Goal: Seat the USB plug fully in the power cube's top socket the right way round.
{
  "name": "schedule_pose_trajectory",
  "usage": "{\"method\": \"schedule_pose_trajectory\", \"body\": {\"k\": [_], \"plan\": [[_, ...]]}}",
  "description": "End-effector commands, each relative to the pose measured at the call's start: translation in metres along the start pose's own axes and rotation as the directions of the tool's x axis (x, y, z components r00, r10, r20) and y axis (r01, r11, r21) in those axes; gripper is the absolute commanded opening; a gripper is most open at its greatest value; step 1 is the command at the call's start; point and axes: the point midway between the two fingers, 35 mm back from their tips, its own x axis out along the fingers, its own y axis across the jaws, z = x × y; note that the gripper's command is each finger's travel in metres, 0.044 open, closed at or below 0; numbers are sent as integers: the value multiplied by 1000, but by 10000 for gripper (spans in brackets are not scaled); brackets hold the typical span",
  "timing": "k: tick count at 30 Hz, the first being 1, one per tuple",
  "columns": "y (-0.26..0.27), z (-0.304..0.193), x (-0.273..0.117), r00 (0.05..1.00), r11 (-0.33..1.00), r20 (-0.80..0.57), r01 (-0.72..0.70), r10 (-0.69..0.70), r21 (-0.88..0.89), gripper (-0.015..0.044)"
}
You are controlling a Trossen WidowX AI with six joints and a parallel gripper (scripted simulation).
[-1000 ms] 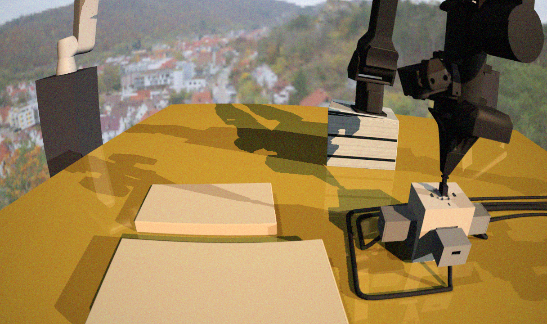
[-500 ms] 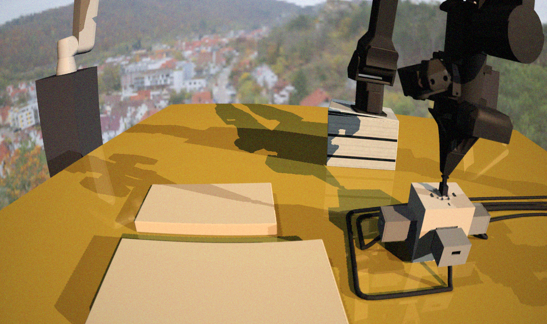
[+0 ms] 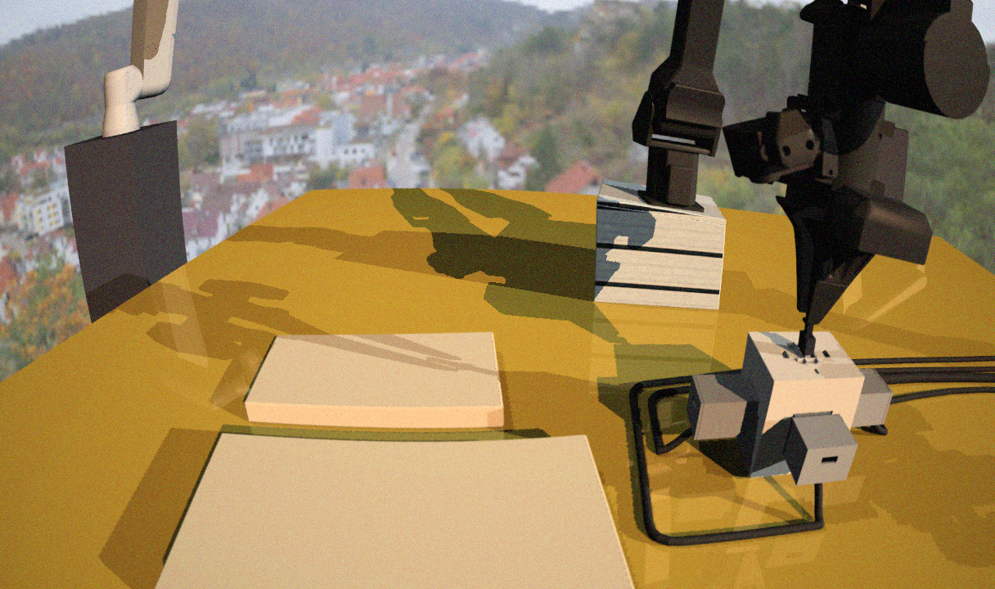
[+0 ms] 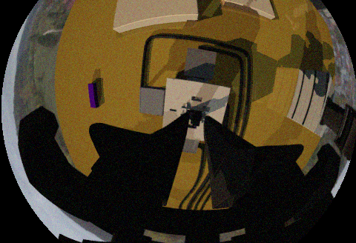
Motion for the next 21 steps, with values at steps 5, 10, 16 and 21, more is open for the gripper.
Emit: {"method": "schedule_pose_trajectory", "body": {"k": [5, 10, 16, 21], "plan": [[0, 0, 0, 1000, 1000, 0, 0, 0, 0, 95], [0, 0, 0, 1000, 1000, 0, 0, 0, 0, 95], [0, 0, -1, 1000, 1000, 0, 1, -1, 0, 95], [0, 1, -6, 1000, 1000, 0, 1, -1, 0, 95]]}}
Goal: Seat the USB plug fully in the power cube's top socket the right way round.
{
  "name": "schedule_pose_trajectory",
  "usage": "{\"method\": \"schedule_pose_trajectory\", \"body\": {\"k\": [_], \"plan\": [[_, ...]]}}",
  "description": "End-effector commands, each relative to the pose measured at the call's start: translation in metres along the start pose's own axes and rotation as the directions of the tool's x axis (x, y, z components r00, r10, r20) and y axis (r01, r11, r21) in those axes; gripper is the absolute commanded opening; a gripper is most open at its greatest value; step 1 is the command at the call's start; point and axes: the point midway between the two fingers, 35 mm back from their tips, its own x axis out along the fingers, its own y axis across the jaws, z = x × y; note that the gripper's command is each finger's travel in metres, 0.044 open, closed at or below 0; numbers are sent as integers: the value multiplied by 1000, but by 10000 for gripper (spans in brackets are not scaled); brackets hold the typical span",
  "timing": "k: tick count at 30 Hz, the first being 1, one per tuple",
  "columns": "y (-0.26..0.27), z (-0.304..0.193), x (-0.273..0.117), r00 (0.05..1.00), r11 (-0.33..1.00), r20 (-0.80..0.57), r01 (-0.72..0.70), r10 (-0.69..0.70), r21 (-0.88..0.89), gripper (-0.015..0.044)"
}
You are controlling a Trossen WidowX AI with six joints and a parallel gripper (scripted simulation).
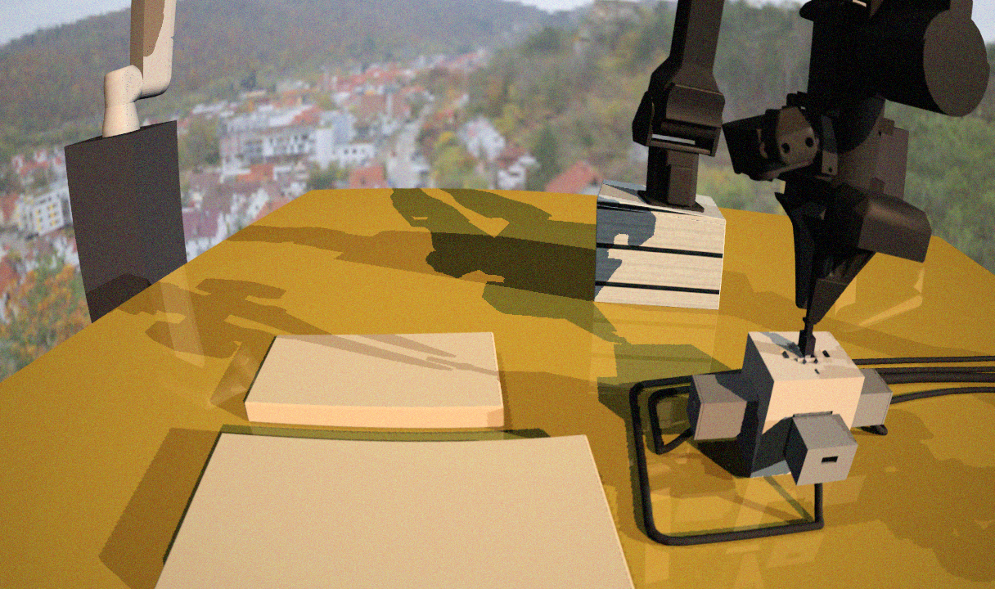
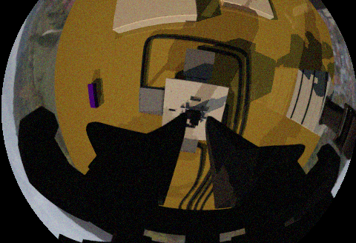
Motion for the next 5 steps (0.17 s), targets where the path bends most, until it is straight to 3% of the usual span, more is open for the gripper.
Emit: {"method": "schedule_pose_trajectory", "body": {"k": [1, 5], "plan": [[1, 0, -6, 1000, 1000, -1, -5, 5, -1, 95], [1, 1, -10, 1000, 1000, -1, -5, 5, -1, 95]]}}
